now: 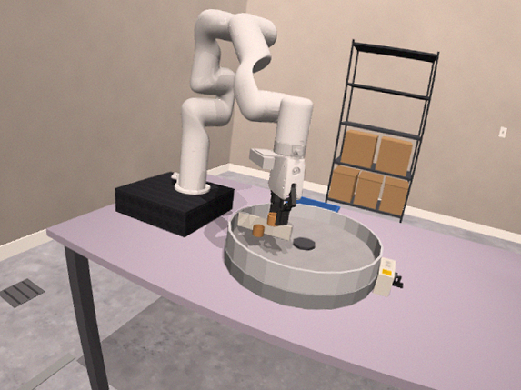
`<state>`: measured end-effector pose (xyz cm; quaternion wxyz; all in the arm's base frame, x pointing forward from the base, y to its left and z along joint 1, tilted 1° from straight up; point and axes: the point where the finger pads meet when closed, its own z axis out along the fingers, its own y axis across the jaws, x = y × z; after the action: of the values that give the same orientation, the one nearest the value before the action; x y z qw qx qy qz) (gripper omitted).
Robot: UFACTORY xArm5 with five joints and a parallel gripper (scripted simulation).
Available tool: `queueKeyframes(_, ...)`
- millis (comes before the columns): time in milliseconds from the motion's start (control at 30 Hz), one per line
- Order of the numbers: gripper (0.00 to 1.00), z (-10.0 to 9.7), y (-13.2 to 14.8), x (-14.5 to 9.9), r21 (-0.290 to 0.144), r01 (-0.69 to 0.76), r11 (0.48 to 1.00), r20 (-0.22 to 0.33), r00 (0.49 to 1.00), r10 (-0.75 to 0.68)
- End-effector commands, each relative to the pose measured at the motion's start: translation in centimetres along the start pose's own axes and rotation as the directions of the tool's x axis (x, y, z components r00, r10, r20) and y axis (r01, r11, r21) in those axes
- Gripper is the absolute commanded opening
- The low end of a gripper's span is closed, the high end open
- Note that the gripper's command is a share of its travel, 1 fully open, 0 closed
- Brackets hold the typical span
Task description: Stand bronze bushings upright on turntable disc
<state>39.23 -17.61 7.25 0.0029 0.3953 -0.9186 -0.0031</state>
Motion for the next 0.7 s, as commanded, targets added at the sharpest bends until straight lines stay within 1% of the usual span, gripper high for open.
queueKeyframes(0,0.0,0.1,-0.1,0.0,0.003,0.0,1.0,0.001,1.0,0.0)
queueKeyframes(133,0.0,1.8,-0.2,0.0,0.003,0.0,1.0,0.001,1.0,0.0)
queueKeyframes(200,0.0,2.3,-0.3,0.0,0.003,0.0,1.0,0.001,1.0,0.0)
queueKeyframes(667,0.0,2.3,-0.3,0.0,0.003,0.0,1.0,0.001,1.0,0.0)
